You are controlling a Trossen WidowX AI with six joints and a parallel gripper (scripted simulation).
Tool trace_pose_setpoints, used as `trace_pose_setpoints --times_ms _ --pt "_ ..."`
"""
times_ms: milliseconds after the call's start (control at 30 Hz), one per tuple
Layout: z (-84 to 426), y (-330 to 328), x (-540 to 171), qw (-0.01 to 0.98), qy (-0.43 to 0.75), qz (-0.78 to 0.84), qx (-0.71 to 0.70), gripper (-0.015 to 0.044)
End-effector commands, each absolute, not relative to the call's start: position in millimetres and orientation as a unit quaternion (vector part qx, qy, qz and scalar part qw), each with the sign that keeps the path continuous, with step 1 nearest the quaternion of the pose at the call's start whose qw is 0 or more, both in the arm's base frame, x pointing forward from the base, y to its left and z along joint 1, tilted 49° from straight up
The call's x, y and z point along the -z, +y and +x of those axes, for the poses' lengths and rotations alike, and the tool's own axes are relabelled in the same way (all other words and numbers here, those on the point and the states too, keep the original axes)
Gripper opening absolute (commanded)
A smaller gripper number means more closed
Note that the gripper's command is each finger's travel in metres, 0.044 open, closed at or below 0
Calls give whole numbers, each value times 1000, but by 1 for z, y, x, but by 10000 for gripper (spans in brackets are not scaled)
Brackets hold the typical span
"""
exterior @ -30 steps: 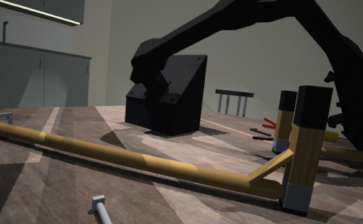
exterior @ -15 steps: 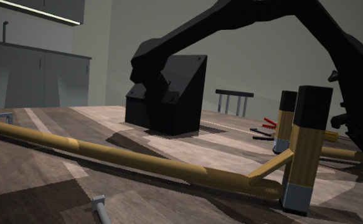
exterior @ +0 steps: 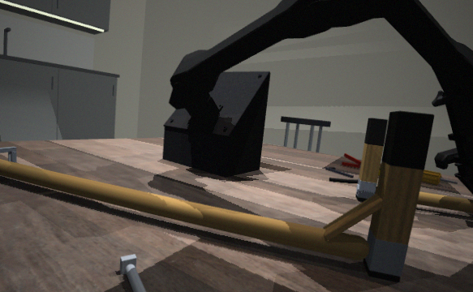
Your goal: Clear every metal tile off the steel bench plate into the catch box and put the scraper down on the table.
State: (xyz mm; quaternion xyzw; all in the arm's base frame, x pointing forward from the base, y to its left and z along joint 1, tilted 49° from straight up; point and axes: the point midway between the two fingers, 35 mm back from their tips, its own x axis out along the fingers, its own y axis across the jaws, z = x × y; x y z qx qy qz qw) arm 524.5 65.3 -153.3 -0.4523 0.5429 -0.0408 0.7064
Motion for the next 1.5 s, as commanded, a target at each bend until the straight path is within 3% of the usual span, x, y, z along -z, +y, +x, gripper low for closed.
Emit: trace_pose_setpoints --times_ms 0,1067,1467 --pt "531 57 145 709 542 -449 46 0" --pt "543 38 125 709 541 -451 47 0" --pt "538 78 106 706 543 -452 40 0"
